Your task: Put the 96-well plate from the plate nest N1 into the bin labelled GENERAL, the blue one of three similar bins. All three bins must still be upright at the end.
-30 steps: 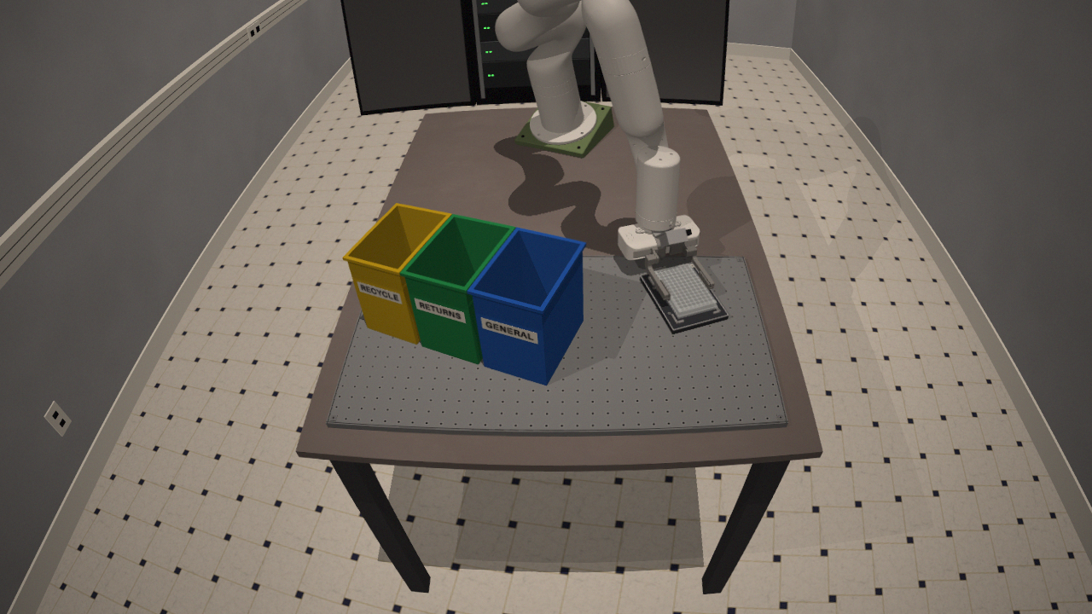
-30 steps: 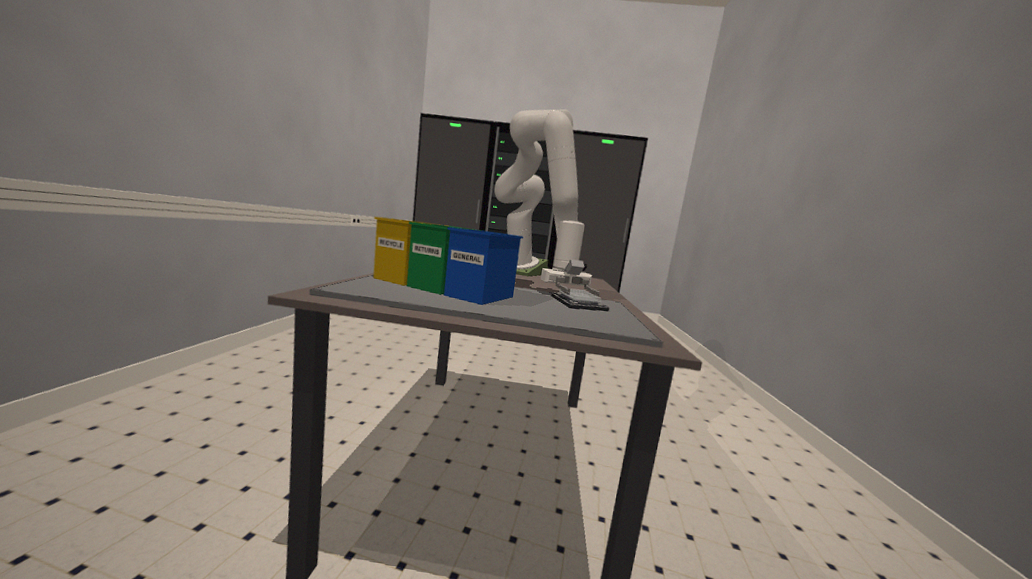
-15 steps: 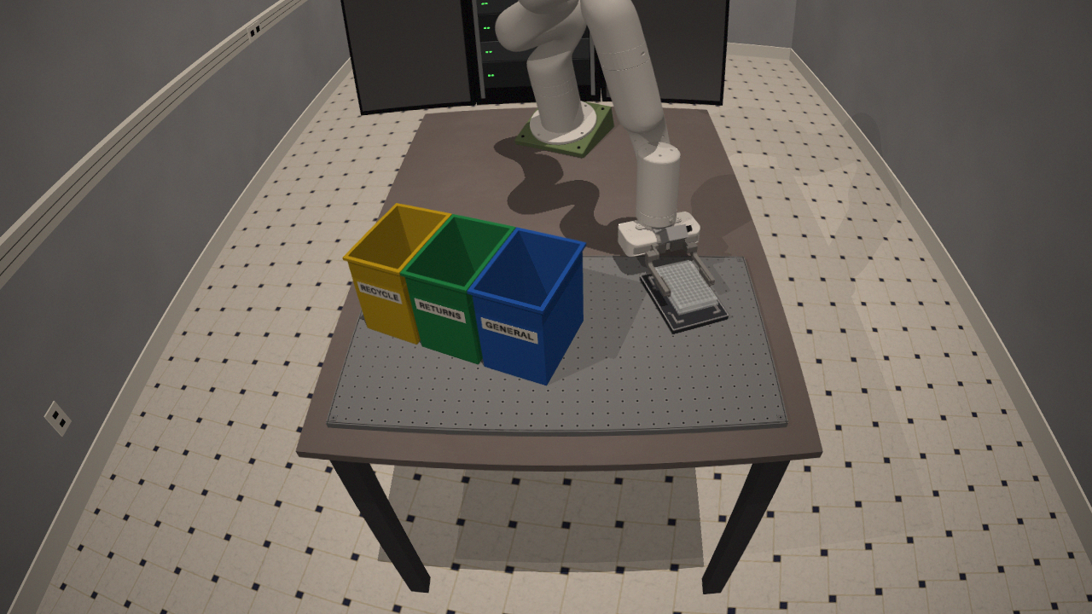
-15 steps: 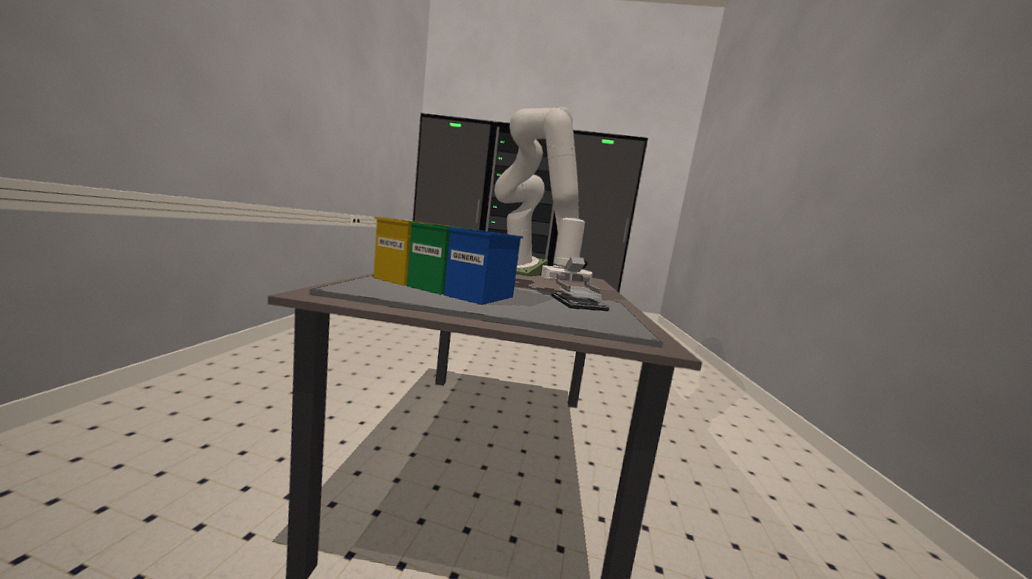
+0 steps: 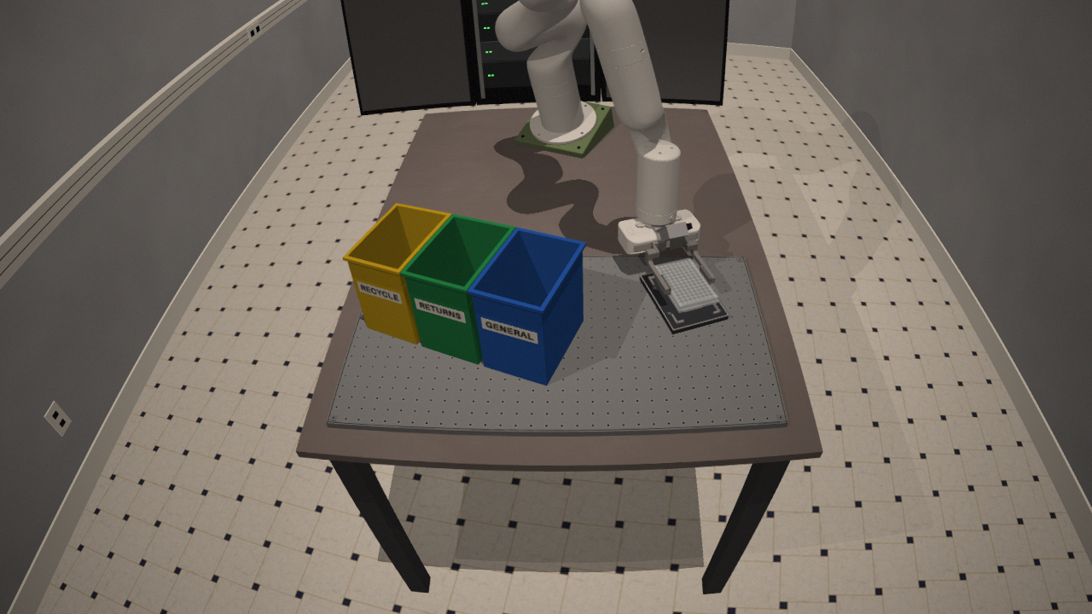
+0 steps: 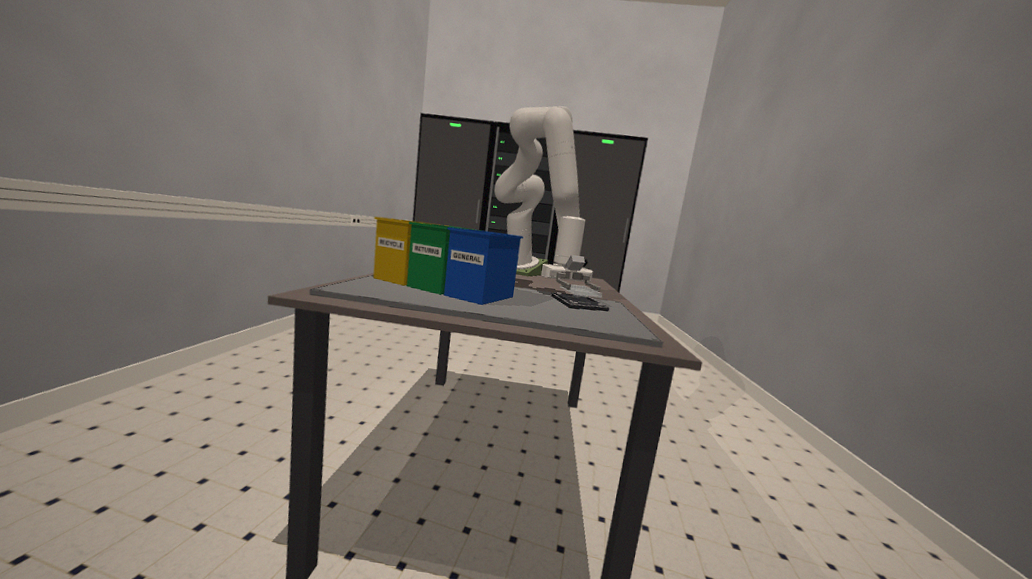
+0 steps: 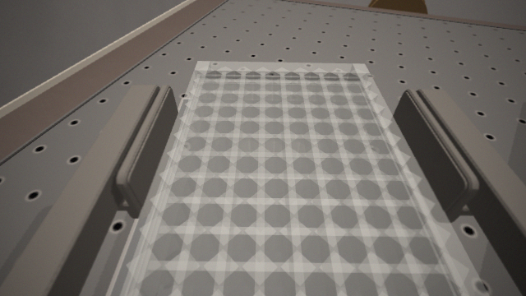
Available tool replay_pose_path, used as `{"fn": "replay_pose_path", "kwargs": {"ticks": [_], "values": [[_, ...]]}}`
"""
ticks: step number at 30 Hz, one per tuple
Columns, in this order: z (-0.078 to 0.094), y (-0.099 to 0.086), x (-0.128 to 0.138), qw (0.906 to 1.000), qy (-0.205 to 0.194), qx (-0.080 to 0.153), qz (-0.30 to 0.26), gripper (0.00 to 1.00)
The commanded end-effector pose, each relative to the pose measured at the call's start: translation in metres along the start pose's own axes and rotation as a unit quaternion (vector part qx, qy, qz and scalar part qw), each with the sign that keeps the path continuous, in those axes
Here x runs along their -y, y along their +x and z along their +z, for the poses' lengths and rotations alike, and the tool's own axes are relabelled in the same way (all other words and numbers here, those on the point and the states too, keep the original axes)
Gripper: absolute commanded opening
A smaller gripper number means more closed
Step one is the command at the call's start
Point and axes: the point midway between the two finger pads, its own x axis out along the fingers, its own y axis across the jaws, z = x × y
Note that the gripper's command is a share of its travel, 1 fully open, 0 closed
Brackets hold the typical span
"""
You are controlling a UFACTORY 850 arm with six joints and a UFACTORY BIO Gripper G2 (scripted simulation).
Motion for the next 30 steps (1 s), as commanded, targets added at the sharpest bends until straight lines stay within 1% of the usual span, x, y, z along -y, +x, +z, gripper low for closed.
{"fn": "replay_pose_path", "kwargs": {"ticks": [1,30], "values": [[0.005,0.001,0.0,1.0,0.0,0.001,0.0,0.0],[0.05,0.001,0.0,1.0,0.0,0.001,0.0,0.0]]}}
